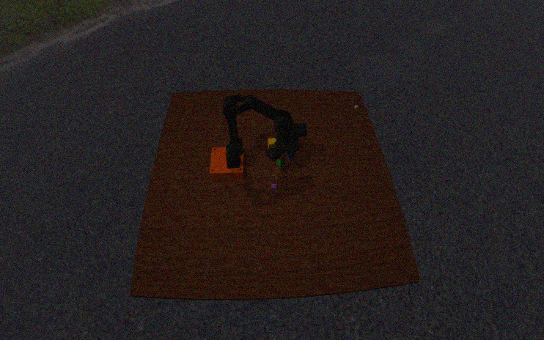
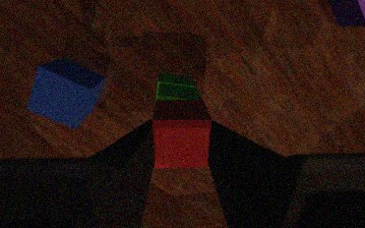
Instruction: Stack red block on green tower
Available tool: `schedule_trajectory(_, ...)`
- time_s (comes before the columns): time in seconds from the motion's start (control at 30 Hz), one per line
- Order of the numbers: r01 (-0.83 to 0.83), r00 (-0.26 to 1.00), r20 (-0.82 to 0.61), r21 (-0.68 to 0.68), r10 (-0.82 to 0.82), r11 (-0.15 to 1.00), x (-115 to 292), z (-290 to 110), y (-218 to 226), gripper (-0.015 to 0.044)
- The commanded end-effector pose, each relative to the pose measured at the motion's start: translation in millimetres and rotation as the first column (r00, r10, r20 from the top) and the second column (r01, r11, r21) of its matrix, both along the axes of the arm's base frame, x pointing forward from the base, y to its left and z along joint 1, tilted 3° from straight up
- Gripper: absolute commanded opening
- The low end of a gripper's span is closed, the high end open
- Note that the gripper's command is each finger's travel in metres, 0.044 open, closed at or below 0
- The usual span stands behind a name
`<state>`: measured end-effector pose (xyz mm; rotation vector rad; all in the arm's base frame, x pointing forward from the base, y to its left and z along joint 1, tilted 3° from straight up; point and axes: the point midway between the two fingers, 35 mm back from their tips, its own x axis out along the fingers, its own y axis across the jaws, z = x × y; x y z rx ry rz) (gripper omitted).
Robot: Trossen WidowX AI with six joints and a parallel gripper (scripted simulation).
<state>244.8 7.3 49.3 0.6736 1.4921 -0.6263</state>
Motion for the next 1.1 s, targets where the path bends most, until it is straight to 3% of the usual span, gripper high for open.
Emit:
schedule_trajectory(0.0,0.000,1.000,-0.003,0.000,0.000,1.000,-0.8,-1.0,0.1,0.0157)
schedule_trajectory(0.37,0.000,1.000,-0.003,0.000,0.000,1.000,-0.8,-1.0,0.1,0.0440)
schedule_trajectory(1.07,0.000,1.000,-0.003,0.000,0.000,1.000,-0.8,-1.0,0.1,0.0440)
